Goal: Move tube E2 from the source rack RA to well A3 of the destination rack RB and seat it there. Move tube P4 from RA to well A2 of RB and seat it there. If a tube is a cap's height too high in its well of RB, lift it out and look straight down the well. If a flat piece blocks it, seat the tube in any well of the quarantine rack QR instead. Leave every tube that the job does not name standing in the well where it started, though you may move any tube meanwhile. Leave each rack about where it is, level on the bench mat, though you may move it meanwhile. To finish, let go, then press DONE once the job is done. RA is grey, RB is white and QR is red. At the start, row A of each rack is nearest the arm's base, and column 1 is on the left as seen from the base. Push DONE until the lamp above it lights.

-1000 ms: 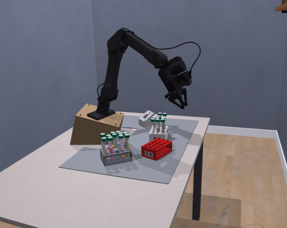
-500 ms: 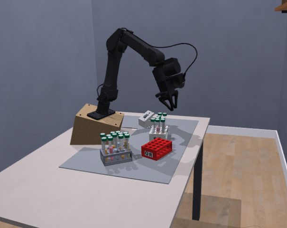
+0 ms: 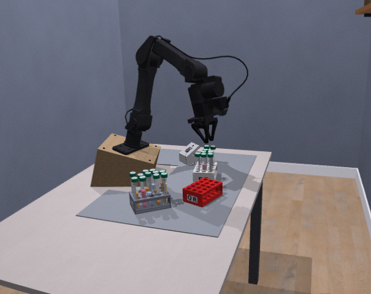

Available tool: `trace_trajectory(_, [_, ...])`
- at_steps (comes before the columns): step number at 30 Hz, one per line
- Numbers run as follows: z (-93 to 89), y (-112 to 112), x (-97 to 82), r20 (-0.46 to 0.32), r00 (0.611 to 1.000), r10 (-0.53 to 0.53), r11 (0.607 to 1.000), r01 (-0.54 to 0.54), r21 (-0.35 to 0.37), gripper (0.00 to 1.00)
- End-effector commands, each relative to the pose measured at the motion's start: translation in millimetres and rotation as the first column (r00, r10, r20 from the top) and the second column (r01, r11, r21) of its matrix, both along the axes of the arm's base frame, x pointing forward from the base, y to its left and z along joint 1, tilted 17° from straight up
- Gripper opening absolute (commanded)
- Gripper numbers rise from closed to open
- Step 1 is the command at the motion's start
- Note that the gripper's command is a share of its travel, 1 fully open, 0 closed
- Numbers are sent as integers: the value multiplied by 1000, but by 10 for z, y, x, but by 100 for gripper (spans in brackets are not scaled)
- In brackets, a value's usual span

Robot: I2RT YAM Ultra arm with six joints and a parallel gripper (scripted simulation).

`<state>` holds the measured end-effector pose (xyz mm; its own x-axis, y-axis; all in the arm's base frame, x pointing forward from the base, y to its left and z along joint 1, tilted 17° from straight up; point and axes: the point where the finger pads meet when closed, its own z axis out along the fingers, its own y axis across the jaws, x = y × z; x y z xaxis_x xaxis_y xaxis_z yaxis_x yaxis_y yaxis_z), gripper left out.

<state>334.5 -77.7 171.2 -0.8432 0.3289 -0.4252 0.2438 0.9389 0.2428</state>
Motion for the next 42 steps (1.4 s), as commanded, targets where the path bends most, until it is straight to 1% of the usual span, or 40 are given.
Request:
trace_trajectory(1, [21,-88,-99,-53,999,4,1000,-5,-23,30])
trace_trajectory(2, [118,-98,-162,-20,1000,3,999,-4,-38,30])
trace_trajectory(3, [-44,-81,-286,-60,998,4,1000,-5,-20,30])
trace_trajectory(4, [-52,-87,-308,-59,998,5,1000,-6,-19,30])
trace_trajectory(5, [70,-139,-280,-57,998,3,999,-5,-39,30])
trace_trajectory(6, [61,-156,-321,-81,997,2,999,-6,-42,30])
trace_trajectory(7, [-84,-134,-441,-116,993,4,1000,-7,-25,30])
trace_trajectory(8, [-110,-145,-493,-119,993,4,1000,-7,-24,30])
trace_trajectory(10, [-117,-151,-514,-119,993,4,1000,-7,-24,30])
trace_trajectory(11, [8,-202,-481,-115,993,3,999,-8,-42,30])
trace_trajectory(12, [-107,-220,-513,-171,985,6,1000,-10,-25,30])
trace_trajectory(13, [-136,-188,-641,-171,985,6,1000,-10,-25,30])
trace_trajectory(14, [-174,-189,-702,-178,984,6,1000,-10,-22,30])
trace_trajectory(15, [-180,-193,-721,-178,984,6,1000,-10,-22,30])
trace_trajectory(17, [-180,-193,-721,-178,984,6,1000,-10,-22,30])
trace_trajectory(18, [-177,-246,-648,-205,979,8,1000,-13,-21,30])
trace_trajectory(19, [-212,-247,-669,-229,973,10,1000,-15,-18,30])
trace_trajectory(20, [-371,-199,-779,-265,964,15,1000,-15,3,30])
trace_trajectory(21, [-389,-199,-801,-260,966,15,1000,-15,0,30])
trace_trajectory(22, [-336,-228,-770,-212,977,8,1000,-14,-28,30])
trace_trajectory(24, [-406,-230,-811,-213,977,8,1000,-14,-28,30])
trace_trajectory(28, [-419,-227,-818,-212,977,9,1000,-15,-26,30])
trace_trajectory(29, [-334,-257,-758,-187,982,7,999,-15,-38,30])
trace_trajectory(30, [-312,-265,-743,-181,983,7,999,-14,-41,30])
trace_trajectory(42, [-319,-251,-765,-191,982,5,999,-12,-35,30])
